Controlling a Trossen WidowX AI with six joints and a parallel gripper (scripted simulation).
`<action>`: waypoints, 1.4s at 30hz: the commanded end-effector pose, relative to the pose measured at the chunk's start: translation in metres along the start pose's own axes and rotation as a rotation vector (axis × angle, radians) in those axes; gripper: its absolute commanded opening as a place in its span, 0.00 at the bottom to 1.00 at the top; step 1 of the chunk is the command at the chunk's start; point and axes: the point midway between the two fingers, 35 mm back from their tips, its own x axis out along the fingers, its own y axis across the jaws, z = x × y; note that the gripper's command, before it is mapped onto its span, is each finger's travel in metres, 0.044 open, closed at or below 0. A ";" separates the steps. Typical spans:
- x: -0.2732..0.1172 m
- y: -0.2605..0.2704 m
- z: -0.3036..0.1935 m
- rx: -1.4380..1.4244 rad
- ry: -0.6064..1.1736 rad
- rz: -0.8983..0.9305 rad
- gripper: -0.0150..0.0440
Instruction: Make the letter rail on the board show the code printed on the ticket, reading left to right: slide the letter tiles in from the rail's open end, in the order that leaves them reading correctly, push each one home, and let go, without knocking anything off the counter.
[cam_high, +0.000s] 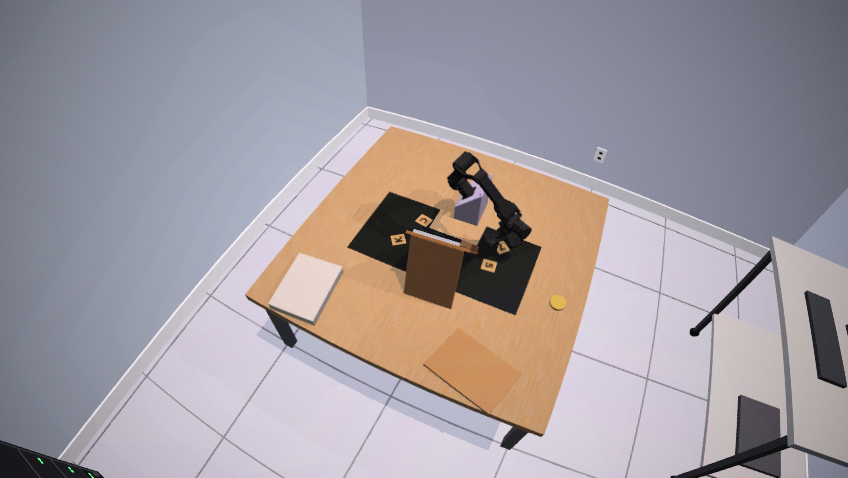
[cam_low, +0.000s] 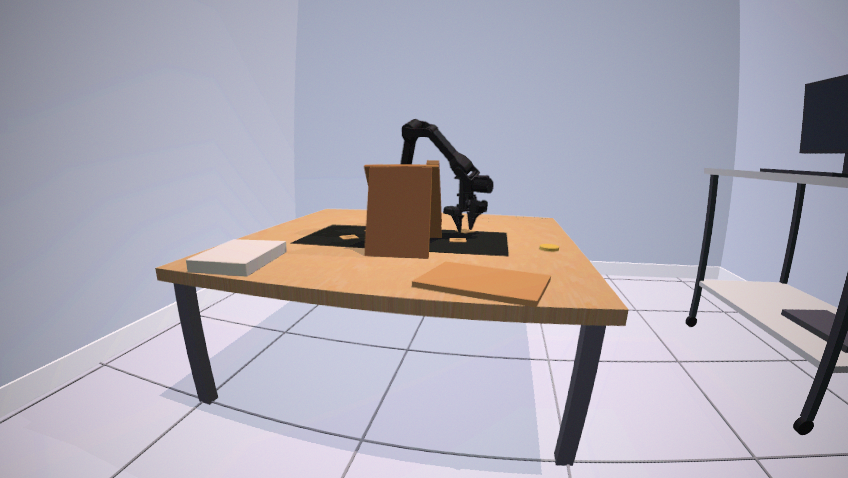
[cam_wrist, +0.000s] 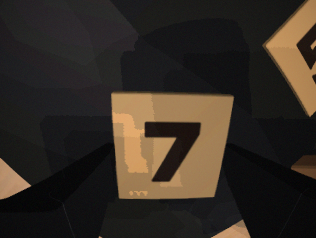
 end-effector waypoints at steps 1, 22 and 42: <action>-0.003 0.000 0.000 0.004 -0.002 0.004 0.25; -0.014 0.000 0.000 0.004 -0.002 0.004 0.25; -0.063 -0.027 0.028 0.026 -0.189 0.086 0.25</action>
